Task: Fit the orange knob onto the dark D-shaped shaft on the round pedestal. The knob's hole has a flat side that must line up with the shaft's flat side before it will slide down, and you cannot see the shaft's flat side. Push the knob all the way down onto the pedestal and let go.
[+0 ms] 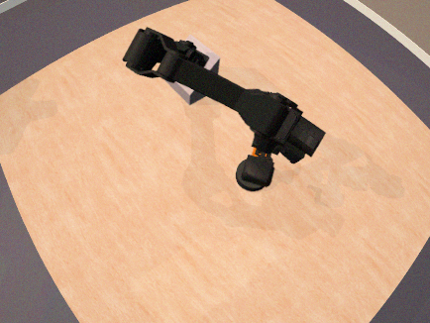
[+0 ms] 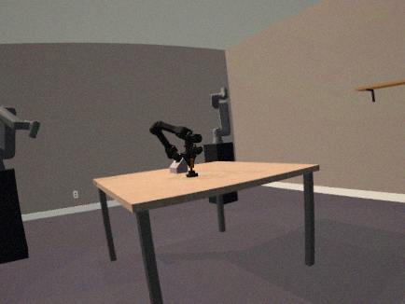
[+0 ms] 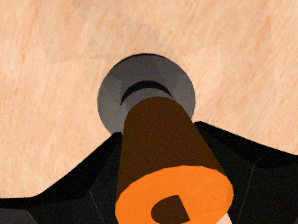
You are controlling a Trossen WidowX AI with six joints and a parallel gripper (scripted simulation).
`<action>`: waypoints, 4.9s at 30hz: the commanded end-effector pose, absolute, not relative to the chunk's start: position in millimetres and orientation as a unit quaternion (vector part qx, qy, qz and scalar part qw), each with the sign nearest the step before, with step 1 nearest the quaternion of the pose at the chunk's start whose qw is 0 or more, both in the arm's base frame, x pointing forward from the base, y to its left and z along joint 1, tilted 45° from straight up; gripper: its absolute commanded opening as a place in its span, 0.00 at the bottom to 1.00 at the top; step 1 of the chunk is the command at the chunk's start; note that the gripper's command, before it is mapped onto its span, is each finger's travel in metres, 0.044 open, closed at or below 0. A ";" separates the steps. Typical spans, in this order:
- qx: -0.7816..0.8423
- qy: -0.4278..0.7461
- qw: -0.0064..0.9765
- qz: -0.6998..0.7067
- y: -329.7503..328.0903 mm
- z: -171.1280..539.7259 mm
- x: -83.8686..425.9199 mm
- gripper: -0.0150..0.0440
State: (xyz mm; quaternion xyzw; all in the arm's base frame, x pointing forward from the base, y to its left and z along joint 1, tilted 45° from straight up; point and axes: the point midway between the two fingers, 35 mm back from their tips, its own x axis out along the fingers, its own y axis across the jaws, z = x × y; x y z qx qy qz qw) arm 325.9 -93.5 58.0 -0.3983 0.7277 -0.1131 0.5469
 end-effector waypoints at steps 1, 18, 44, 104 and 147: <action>-0.399 0.727 0.548 -0.112 -93.7 58.1 326.3 0.25; -0.399 0.727 0.548 -0.112 -92.4 55.7 320.7 0.25; -0.399 0.727 0.548 -0.112 -90.4 57.6 323.5 0.25; -0.399 0.727 0.548 -0.112 -92.9 53.5 321.7 0.25; -0.461 0.735 0.497 -0.026 -92.8 60.1 328.2 0.25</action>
